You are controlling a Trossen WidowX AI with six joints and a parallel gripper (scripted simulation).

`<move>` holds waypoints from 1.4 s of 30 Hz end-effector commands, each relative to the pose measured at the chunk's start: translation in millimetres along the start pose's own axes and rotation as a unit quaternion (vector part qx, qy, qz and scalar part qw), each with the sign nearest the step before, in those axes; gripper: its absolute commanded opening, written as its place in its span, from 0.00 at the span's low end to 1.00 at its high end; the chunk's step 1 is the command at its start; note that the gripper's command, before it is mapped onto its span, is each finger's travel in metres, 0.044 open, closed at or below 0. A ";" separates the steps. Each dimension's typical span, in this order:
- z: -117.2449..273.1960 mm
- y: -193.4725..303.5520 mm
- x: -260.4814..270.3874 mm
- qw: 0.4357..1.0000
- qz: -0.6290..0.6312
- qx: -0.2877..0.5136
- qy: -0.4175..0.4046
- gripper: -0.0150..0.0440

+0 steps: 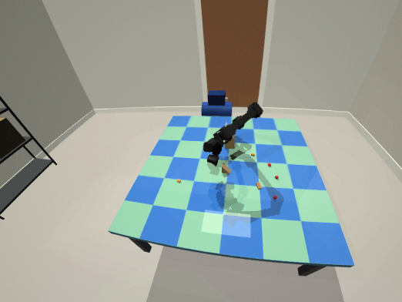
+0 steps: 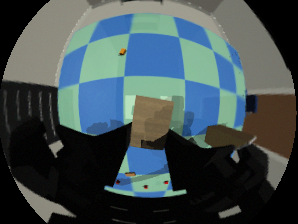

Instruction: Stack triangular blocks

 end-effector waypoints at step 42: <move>21.9 112.7 -66.4 1.000 -0.002 0.008 0.001 0.25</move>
Point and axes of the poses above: the point midway between the two fingers, 35 mm back from their tips, its own z axis back along the fingers, its own x axis across the jaws, y = z × x, the point moved 1 cm from there along z, back along the fingers, and after that the axes turned 15 degrees about -z, right-handed, at the moved point
